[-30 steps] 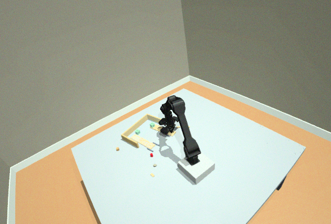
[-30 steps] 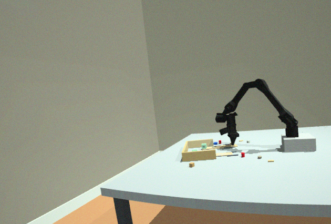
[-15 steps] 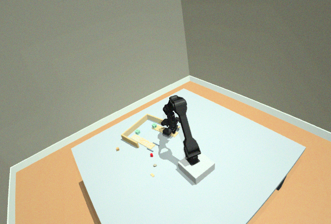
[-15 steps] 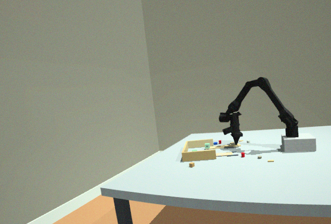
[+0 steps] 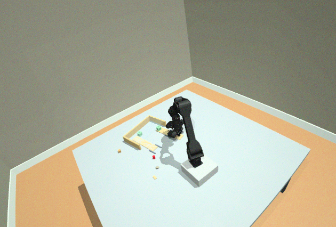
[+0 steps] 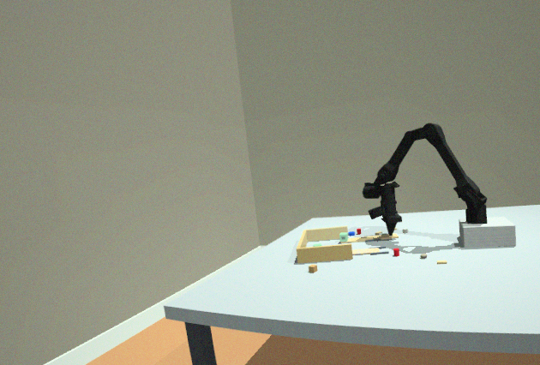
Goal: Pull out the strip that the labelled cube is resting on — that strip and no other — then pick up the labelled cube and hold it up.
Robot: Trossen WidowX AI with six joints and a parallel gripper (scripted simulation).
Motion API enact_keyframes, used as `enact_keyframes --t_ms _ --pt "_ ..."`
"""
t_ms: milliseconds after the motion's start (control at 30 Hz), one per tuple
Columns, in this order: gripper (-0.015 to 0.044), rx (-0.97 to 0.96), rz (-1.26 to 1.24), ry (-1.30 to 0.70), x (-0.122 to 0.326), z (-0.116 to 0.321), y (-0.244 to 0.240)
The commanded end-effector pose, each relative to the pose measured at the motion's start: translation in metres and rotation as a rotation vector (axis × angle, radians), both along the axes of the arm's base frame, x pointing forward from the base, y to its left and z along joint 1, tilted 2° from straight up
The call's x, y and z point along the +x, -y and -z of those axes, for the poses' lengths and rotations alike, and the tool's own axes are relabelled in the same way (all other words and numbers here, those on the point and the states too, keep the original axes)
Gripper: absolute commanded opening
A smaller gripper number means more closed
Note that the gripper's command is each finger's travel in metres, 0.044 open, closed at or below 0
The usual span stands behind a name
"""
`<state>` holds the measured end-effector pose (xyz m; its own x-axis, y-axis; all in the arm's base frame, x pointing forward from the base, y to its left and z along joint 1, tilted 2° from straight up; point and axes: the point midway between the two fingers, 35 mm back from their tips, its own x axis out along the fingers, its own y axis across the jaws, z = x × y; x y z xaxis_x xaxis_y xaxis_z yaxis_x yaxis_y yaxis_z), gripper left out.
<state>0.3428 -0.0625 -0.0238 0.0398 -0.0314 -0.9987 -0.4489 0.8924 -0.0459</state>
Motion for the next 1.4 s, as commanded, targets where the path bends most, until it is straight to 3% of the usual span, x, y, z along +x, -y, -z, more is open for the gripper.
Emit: enact_keyframes --t_ms 0,1367 --pt "0.0 -0.001 0.0 -0.02 -0.011 0.004 0.003" --pt "0.0 -0.004 0.0 -0.026 -0.068 0.006 0.029"
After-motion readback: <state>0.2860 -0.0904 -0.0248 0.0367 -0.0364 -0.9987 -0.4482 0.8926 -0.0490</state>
